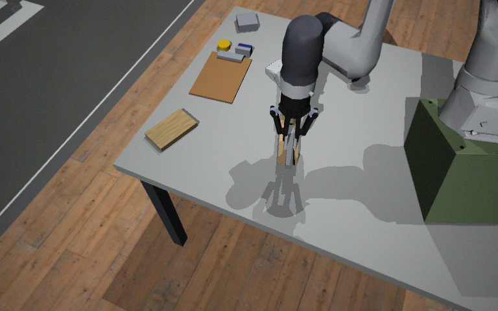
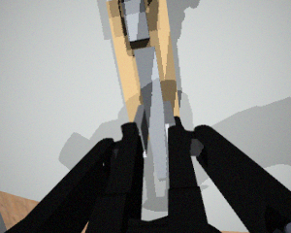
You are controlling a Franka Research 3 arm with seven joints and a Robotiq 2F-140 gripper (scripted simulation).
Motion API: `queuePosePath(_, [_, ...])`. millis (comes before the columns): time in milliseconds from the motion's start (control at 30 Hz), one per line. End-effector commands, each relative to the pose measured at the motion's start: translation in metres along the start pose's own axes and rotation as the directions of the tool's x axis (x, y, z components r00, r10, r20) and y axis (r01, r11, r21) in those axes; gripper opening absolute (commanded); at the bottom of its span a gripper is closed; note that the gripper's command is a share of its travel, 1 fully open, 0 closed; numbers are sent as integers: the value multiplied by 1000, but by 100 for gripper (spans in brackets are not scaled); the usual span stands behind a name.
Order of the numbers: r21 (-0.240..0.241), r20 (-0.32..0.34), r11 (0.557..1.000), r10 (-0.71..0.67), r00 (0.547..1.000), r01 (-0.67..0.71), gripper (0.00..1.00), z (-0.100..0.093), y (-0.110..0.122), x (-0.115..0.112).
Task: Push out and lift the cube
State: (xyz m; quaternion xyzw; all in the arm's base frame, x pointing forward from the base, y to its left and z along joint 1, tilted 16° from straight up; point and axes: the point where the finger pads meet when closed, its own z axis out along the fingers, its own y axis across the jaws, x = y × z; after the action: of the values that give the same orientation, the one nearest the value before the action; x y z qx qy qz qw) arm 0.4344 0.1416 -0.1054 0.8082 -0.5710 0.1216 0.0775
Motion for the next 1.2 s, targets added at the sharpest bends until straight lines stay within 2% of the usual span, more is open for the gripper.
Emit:
queuePosePath(0, [6,2,1000,5,1000,-5,0,-1,-3,-2])
queuePosePath(733, [6,2,1000,5,1000,-5,0,-1,-3,0])
queuePosePath(1167, [6,2,1000,5,1000,-5,0,-1,-3,14])
